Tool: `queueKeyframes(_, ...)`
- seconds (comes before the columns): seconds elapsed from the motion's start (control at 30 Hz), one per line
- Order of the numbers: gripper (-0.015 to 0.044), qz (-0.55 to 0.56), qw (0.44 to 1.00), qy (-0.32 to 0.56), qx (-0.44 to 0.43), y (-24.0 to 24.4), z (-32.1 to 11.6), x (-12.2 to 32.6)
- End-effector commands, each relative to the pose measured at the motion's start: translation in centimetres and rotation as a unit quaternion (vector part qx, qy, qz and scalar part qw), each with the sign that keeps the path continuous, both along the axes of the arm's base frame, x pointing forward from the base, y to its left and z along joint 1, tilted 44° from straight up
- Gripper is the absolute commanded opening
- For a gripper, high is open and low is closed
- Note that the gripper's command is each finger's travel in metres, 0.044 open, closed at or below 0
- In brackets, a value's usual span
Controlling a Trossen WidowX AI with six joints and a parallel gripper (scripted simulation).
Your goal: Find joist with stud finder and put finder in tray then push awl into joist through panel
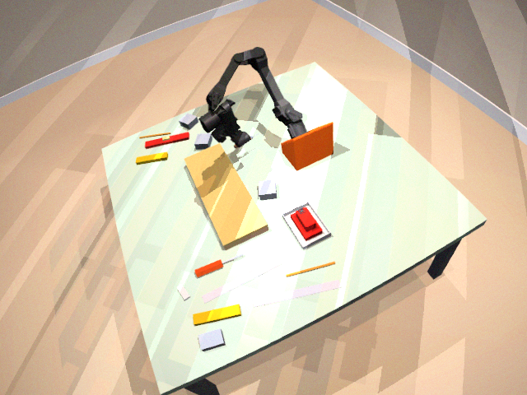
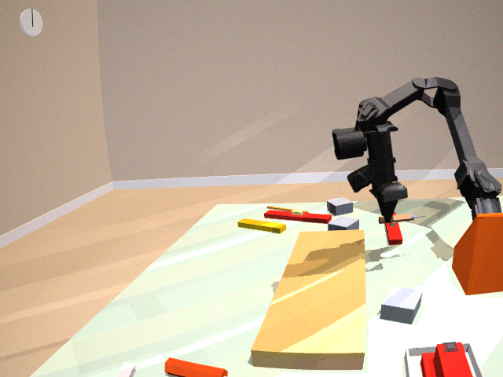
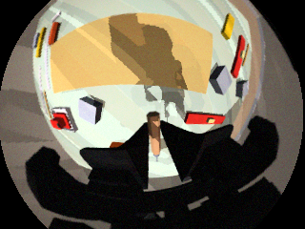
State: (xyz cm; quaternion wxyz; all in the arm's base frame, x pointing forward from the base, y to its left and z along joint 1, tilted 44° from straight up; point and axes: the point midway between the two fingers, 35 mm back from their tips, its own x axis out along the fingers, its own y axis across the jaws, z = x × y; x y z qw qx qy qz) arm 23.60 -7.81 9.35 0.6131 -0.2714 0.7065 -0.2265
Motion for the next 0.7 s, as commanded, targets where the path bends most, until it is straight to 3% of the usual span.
queueKeyframes(0.0,0.0,0.03,0.998,0.026,0.052,1.1,-1.3,0.9)
queueKeyframes(0.33,0.0,0.148,0.961,0.086,0.217,4.8,-4.8,3.7)
queueKeyframes(0.67,0.0,0.296,0.88,0.096,0.359,8.8,-7.3,6.9)
